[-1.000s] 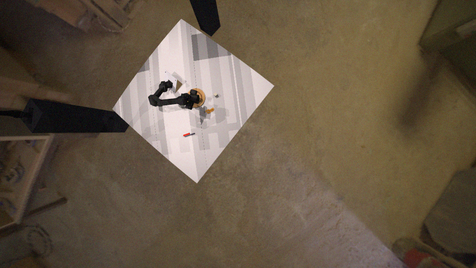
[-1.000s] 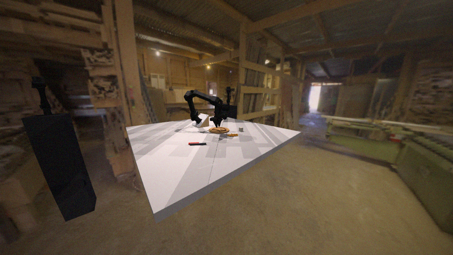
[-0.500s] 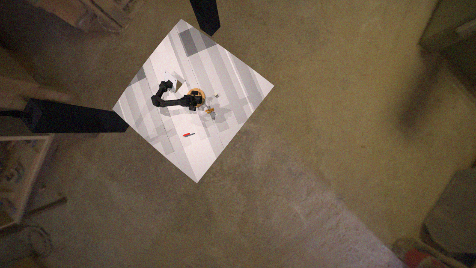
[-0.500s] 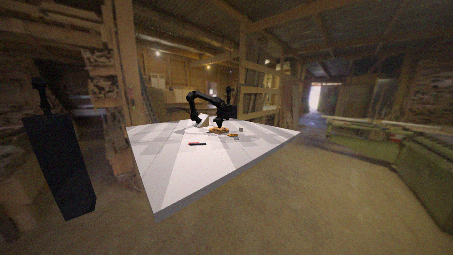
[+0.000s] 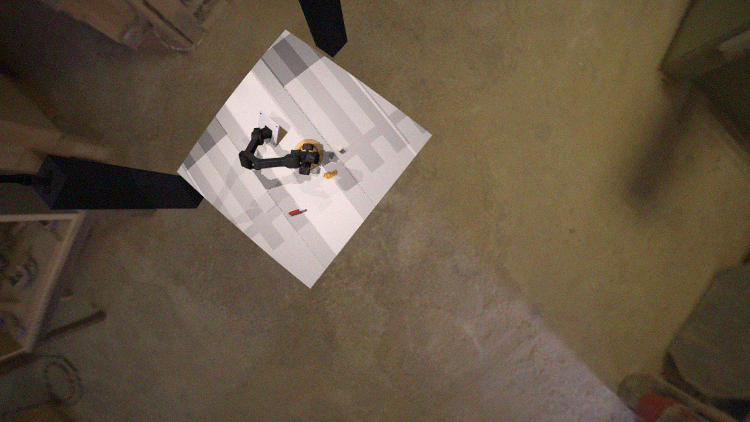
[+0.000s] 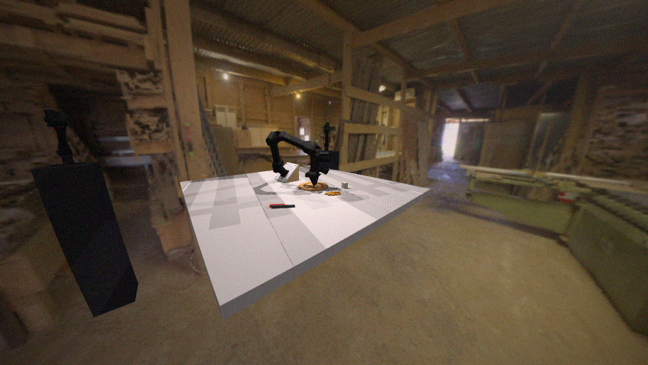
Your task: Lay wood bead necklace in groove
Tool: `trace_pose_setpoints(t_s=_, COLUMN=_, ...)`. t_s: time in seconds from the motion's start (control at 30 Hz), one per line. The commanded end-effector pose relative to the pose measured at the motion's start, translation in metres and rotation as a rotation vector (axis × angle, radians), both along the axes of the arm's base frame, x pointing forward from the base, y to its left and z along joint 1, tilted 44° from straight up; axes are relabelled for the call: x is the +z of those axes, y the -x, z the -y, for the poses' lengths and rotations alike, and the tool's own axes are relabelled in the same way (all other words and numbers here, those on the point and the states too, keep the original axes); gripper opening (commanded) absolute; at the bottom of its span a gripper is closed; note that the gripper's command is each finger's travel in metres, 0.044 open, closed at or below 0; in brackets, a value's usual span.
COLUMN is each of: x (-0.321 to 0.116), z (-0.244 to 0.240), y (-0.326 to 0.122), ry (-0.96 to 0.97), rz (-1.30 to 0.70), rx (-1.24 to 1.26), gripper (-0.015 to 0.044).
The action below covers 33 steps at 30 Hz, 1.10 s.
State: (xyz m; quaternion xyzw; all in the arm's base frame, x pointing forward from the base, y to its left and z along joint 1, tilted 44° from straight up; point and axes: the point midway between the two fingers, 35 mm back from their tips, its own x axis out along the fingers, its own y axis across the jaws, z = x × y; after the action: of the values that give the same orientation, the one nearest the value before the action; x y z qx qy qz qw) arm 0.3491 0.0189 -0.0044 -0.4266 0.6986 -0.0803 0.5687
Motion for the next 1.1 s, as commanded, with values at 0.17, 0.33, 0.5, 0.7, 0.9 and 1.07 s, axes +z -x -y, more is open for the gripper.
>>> trace_pose_setpoints(t_s=0.17, x=-0.0081, z=0.0109, y=0.001, ry=0.01, rz=-0.006, rx=0.001, gripper=0.012)
trace_pose_setpoints(t_s=0.33, x=-0.0074, z=0.0086, y=0.0008, ry=0.004, rz=-0.004, rx=-0.002, gripper=0.0041)
trace_pose_setpoints(t_s=0.5, x=-0.0074, z=0.0086, y=0.0008, ry=0.004, rz=-0.004, rx=-0.002, gripper=0.0)
trace_pose_setpoints(t_s=0.7, x=-0.0074, z=0.0086, y=0.0008, ry=0.004, rz=-0.004, rx=-0.002, gripper=0.0)
trace_pose_setpoints(t_s=0.9, x=-0.0074, z=0.0086, y=0.0008, ry=0.004, rz=-0.004, rx=-0.002, gripper=0.0)
trace_pose_setpoints(t_s=1.07, x=-0.0074, z=0.0086, y=0.0008, ry=0.004, rz=-0.004, rx=-0.002, gripper=0.0)
